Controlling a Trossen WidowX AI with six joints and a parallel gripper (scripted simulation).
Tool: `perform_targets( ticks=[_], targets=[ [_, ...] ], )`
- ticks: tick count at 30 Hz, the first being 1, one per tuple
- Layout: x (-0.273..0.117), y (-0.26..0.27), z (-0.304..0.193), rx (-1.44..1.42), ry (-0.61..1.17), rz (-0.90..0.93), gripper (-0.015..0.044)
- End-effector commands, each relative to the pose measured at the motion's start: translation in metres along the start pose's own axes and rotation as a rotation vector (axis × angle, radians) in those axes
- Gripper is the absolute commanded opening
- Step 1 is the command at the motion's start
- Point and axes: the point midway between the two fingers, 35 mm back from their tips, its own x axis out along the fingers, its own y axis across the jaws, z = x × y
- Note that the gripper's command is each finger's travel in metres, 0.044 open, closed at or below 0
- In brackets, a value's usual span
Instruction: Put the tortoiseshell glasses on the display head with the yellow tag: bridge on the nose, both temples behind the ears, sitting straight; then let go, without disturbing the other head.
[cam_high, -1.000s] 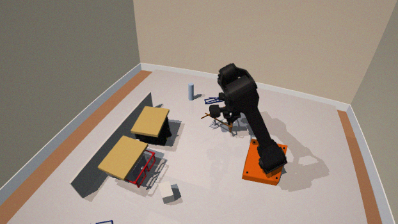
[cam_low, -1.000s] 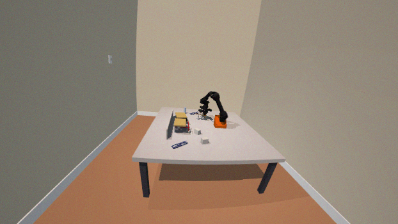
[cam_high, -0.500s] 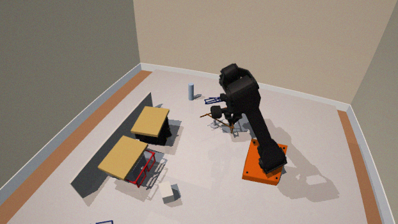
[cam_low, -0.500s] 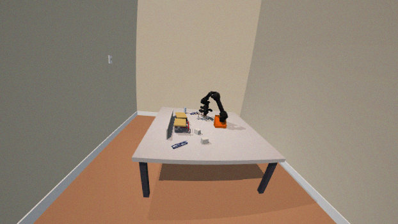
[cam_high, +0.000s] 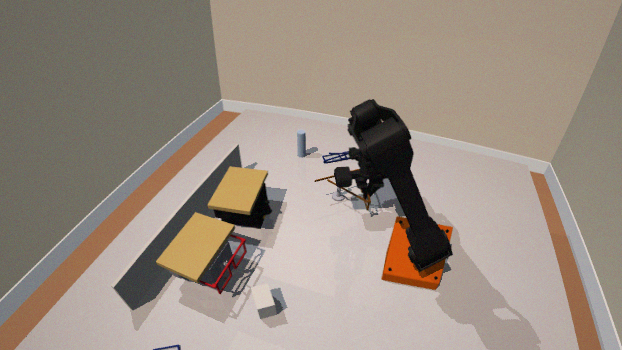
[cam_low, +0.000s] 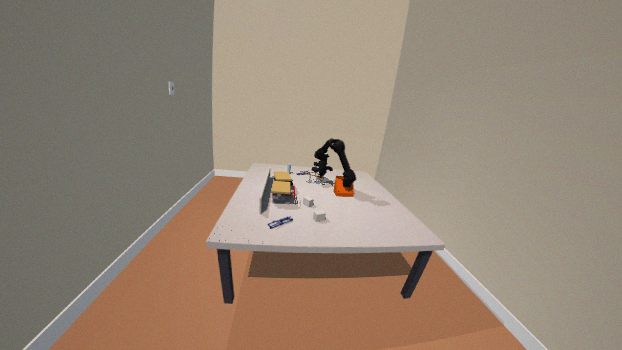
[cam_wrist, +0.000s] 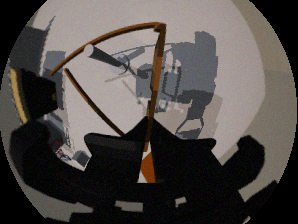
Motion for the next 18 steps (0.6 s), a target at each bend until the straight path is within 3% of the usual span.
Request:
perform_targets(
  ticks=[1,18],
  targets=[
    [-0.0007,-0.0019,-0.0023,-0.006,-0.003,-0.006,0.0],
    [-0.0006,-0.0049,-0.0114,-0.006,-0.002,-0.006,0.0]
  ],
)
